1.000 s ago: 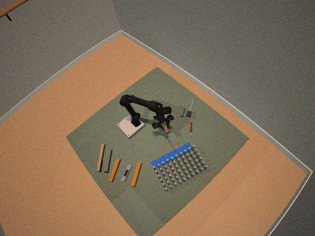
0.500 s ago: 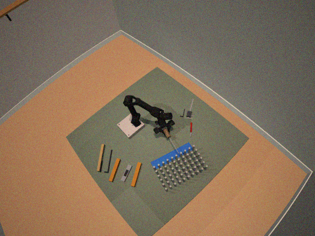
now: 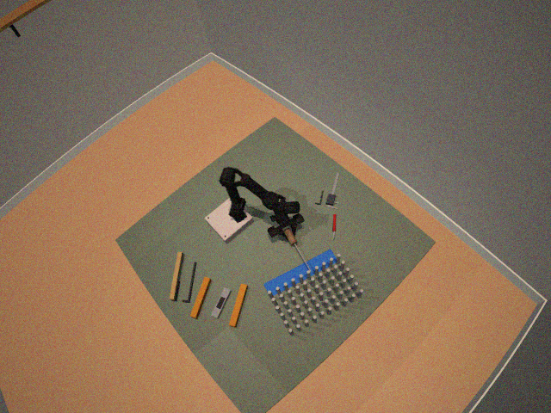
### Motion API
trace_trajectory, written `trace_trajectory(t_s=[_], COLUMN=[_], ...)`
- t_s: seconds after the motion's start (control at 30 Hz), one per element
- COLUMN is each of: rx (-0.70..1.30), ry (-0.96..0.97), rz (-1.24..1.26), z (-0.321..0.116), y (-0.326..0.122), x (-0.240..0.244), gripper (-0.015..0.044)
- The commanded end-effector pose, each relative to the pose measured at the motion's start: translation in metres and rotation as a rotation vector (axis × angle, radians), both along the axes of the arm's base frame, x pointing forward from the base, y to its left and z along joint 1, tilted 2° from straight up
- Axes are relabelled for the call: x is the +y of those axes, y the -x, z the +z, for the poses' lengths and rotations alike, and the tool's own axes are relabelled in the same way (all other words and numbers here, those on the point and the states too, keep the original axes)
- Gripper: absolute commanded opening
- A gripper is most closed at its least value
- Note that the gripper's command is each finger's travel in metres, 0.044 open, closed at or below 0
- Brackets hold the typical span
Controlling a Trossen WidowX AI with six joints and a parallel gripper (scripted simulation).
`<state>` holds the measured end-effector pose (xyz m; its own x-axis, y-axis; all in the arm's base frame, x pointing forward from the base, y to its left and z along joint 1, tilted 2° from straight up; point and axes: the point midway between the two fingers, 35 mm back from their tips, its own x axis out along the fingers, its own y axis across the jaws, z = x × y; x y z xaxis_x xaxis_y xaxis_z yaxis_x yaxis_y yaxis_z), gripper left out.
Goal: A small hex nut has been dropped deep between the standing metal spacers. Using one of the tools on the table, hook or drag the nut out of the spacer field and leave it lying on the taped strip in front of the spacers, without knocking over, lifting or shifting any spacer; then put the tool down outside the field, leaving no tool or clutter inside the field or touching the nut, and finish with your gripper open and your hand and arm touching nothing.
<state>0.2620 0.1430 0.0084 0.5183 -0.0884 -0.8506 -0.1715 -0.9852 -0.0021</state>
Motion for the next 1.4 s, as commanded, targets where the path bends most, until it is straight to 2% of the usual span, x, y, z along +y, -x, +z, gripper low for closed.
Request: trace_trajectory(t_s=[0.0,1.37], rx=[-0.007,-0.009], ry=[0.003,0.003], rz=[-0.001,0.001], z=[0.000,-0.001], y=[-0.004,-0.041], x=[-0.001,-0.006], gripper=[0.0000,0.0000])
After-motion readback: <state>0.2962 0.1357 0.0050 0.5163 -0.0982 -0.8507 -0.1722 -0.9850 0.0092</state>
